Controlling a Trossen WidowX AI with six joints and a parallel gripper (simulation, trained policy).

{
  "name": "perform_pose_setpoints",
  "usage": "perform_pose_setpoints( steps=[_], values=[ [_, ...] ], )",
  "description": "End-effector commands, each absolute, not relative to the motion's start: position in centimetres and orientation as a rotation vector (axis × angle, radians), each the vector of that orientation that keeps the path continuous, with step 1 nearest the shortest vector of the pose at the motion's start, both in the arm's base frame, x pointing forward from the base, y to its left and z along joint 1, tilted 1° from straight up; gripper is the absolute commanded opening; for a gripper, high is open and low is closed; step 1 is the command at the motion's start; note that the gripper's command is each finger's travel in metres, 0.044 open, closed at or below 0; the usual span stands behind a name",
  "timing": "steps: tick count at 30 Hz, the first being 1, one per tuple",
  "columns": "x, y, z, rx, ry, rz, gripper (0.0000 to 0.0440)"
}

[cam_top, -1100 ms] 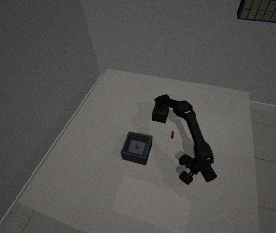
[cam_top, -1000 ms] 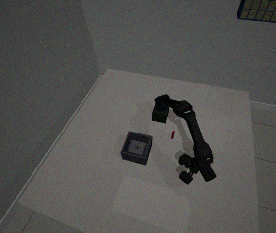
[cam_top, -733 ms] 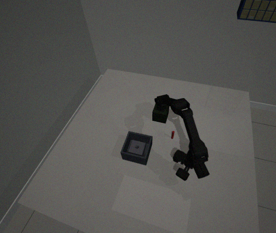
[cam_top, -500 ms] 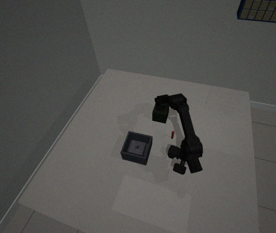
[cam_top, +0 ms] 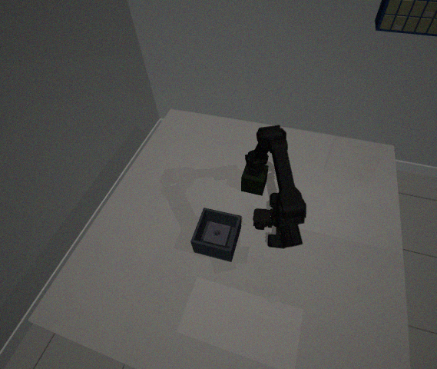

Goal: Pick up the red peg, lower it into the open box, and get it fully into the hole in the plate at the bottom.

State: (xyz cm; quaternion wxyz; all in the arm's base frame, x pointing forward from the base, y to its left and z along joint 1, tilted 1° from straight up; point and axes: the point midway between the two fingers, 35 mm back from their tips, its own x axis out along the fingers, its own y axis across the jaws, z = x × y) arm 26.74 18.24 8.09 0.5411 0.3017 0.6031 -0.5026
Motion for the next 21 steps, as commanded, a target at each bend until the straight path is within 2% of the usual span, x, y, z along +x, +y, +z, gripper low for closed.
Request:
perform_pose_setpoints(
  steps=[1,21],
  values=[
    [25.0,16.9,9.0,0.688,1.462,-1.178,0.0440],
    [18.5,13.5,4.8,0.688,1.450,-1.179,0.0440]
  ],
)
